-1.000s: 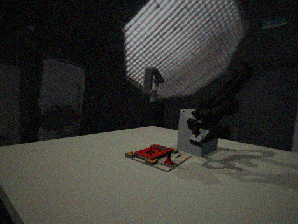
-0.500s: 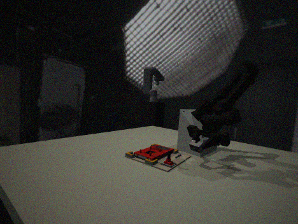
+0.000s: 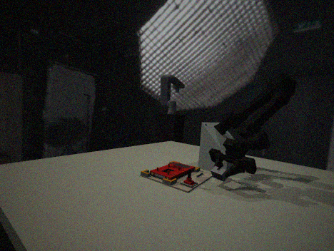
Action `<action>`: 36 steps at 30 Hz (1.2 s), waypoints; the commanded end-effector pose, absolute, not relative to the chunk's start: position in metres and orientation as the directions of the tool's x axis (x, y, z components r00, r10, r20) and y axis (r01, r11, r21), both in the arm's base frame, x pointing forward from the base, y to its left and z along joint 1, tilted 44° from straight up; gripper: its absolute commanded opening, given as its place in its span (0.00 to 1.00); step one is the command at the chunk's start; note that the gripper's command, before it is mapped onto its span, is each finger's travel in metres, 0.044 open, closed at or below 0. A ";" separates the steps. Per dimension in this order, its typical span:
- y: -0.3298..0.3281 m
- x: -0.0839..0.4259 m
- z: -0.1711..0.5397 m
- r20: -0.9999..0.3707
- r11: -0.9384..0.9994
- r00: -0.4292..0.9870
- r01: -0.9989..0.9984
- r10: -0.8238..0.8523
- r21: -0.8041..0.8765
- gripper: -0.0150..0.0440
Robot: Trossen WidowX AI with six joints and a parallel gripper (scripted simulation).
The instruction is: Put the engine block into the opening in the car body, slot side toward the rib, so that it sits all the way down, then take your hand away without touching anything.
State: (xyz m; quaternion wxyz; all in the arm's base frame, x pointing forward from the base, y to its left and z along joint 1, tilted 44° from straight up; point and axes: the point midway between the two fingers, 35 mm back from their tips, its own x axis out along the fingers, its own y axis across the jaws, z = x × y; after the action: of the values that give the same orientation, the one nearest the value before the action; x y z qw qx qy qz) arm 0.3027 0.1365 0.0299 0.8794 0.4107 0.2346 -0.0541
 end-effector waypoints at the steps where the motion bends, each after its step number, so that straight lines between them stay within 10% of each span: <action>1: 0.141 0.305 0.026 -0.452 0.652 0.887 0.290 0.091 0.701 0.25; 36: 0.163 0.312 0.001 -0.453 0.652 0.887 0.290 0.092 0.701 0.25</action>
State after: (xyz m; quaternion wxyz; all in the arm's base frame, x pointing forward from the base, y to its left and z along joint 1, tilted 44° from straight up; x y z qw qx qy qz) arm 0.3130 0.1603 0.0025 0.8795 0.4148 0.2252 -0.0606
